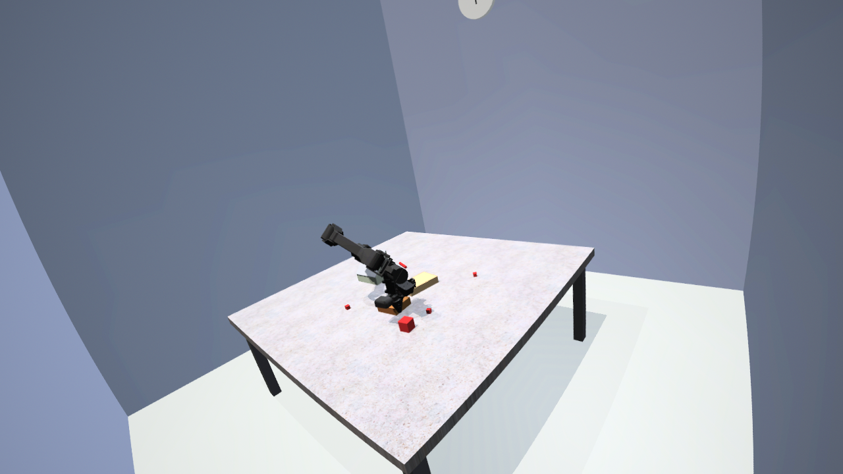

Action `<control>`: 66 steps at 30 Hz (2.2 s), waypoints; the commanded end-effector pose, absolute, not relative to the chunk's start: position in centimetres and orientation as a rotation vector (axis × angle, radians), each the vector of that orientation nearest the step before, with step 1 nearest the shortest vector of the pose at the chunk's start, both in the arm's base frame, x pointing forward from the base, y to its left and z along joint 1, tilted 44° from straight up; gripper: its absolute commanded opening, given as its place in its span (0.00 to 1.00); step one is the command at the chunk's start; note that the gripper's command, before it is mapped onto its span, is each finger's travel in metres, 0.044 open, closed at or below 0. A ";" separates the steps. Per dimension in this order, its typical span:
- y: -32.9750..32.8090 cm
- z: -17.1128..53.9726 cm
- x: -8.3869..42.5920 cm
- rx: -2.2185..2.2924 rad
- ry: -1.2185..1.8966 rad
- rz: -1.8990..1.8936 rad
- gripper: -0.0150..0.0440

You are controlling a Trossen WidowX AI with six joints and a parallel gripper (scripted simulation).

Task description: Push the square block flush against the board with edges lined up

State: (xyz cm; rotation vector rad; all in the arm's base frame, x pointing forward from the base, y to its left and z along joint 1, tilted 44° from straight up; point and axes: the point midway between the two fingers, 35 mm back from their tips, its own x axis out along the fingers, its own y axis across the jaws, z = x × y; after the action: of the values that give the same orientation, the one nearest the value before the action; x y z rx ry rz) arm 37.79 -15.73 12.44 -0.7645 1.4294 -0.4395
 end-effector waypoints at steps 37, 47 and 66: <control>-16.8 12.0 32.1 -0.769 1.457 -0.431 0.25; -16.8 12.0 32.4 -0.769 1.456 -0.431 0.25; -16.5 12.1 35.5 -0.768 1.454 -0.431 0.25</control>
State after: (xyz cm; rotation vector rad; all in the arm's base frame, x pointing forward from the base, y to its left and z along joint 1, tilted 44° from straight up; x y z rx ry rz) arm 34.94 -16.46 11.95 -0.7698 1.4576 -0.4220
